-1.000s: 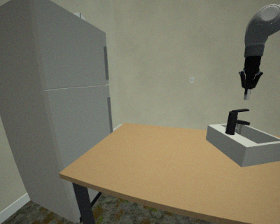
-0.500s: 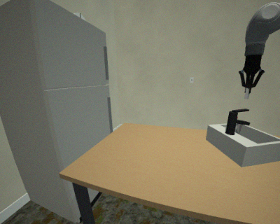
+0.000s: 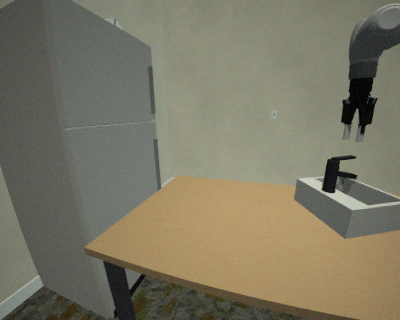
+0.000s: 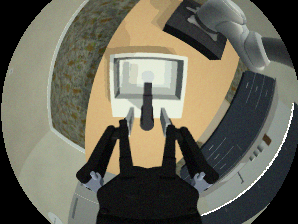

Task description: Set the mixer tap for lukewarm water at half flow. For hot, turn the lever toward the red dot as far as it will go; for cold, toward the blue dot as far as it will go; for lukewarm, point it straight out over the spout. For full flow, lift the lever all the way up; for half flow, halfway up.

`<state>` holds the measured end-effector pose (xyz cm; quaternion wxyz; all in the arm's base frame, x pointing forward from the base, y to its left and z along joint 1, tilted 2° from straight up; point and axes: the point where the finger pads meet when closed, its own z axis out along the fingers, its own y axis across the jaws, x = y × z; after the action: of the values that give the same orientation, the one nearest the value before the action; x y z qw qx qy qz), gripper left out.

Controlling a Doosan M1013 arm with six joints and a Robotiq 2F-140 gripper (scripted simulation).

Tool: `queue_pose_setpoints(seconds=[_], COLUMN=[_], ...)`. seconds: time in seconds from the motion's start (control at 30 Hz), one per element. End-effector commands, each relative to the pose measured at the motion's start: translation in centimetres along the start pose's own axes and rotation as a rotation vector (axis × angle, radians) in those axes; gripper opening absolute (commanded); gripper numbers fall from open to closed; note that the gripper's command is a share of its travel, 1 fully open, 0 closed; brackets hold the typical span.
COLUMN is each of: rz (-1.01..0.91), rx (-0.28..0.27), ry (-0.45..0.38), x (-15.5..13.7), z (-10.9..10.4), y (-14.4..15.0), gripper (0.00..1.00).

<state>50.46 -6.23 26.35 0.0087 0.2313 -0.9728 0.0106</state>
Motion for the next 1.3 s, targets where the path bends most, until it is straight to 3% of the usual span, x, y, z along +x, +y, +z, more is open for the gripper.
queue_pose_setpoints(seconds=[0.0,1.27], rz=[0.0,0.0], rx=[0.0,0.0], ry=[0.0,0.0], x=[0.0,0.0], z=[0.0,0.67], y=[0.01,0.01], gripper=[0.37,0.37])
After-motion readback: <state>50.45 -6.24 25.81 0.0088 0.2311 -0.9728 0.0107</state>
